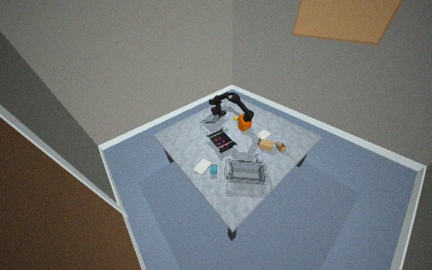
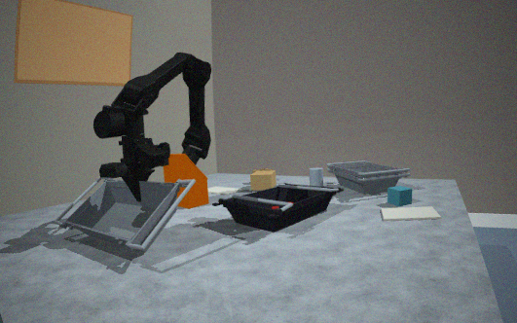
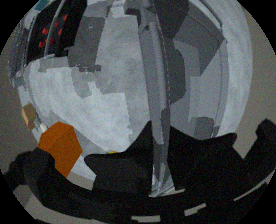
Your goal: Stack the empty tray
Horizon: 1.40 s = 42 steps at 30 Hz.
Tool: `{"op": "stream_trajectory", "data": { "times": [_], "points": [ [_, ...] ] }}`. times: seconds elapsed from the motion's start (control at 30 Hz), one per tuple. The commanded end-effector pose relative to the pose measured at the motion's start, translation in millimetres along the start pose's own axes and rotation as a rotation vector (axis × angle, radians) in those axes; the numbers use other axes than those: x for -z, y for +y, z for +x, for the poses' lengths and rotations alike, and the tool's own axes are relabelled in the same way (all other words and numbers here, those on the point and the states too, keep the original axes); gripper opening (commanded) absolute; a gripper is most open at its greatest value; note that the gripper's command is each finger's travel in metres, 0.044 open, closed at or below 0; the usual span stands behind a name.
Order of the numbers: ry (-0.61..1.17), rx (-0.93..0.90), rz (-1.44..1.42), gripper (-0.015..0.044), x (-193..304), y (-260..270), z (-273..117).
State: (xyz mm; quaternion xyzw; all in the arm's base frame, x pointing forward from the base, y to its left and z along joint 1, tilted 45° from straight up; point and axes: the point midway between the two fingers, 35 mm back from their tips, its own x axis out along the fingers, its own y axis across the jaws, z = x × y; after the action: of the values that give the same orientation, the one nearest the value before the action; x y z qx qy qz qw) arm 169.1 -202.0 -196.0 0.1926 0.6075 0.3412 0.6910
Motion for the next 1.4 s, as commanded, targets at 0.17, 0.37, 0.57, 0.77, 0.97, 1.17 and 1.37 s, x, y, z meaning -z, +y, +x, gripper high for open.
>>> {"op": "stream_trajectory", "data": {
  "times": [0.17, 0.37, 0.57, 0.77, 0.97, 1.17, 1.37],
  "points": [
    [-0.002, 0.028, -0.012, 0.0000, -1.3, -5.0, -9.4],
    [-0.002, 0.028, -0.012, 0.0000, -1.5, -5.5, -12.6],
    [-0.001, 0.029, -0.012, 0.0000, -2.6, -8.5, -43.3],
    [0.000, 0.030, -0.011, 0.0000, -2.2, -7.6, -82.9],
    [0.000, 0.030, -0.010, 0.0000, -1.1, -4.7, -106.0],
    [0.000, 0.030, -0.010, 0.0000, -1.1, -4.7, -106.0],
    [0.000, 0.030, -0.010, 0.0000, -1.1, -4.7, -106.0]
  ]
}}
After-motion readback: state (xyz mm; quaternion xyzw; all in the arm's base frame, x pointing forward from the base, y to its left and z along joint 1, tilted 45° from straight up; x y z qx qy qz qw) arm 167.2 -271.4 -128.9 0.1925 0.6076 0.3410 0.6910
